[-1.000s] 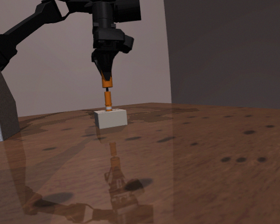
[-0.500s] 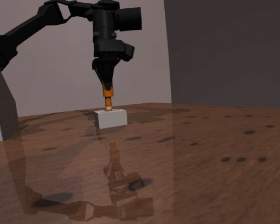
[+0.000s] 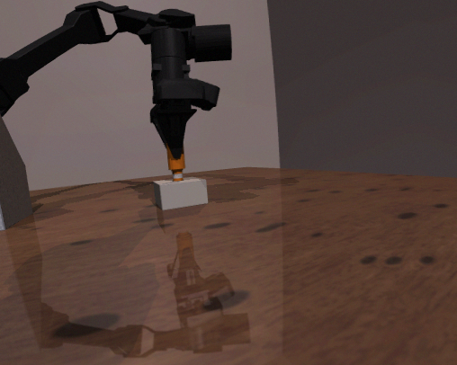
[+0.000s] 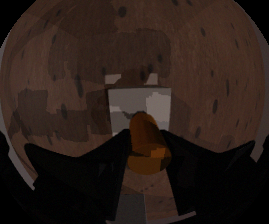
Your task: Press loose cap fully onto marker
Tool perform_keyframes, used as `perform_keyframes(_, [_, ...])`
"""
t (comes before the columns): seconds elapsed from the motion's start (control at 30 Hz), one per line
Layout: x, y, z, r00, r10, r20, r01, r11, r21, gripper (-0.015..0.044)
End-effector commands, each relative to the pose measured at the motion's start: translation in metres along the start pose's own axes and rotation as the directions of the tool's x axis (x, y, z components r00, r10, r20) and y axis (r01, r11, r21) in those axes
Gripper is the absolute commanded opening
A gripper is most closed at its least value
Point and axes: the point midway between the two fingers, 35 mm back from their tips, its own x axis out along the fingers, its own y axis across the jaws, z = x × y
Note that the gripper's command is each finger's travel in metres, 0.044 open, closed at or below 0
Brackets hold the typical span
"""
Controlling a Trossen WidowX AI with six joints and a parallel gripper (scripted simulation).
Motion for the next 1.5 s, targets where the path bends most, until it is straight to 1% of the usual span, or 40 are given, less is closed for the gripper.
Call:
perform_keyframes(0.0, [0.001,0.000,0.000,1.000,0.004,0.001,-0.004,1.000,0.003,0.0000])
perform_keyframes(0.1, [0.001,0.000,0.000,1.000,0.004,0.001,-0.004,1.000,0.003,0.0000])
perform_keyframes(0.67, [0.001,0.000,0.000,1.000,0.000,0.000,0.000,1.000,0.000,0.0440])
perform_keyframes(0.77, [-0.002,0.000,0.000,1.000,0.000,0.000,0.000,1.000,0.000,0.0440])
perform_keyframes(0.8, [-0.011,-0.001,0.001,1.000,-0.002,0.000,0.002,1.000,0.000,0.0440])
perform_keyframes(0.9, [-0.062,-0.001,0.001,1.000,-0.003,0.000,0.003,1.000,0.001,0.0440])
perform_keyframes(0.93, [-0.071,-0.001,0.000,1.000,-0.003,0.000,0.003,1.000,0.001,0.0440])
perform_keyframes(1.13, [-0.074,-0.001,0.000,1.000,-0.002,0.000,0.002,1.000,0.000,0.0440])
perform_keyframes(1.23, [-0.065,-0.003,-0.001,1.000,0.001,0.001,-0.001,0.997,-0.075,0.0361])
perform_keyframes(1.47, [-0.065,-0.003,-0.001,1.000,0.001,0.001,-0.001,0.997,-0.075,0.0177])
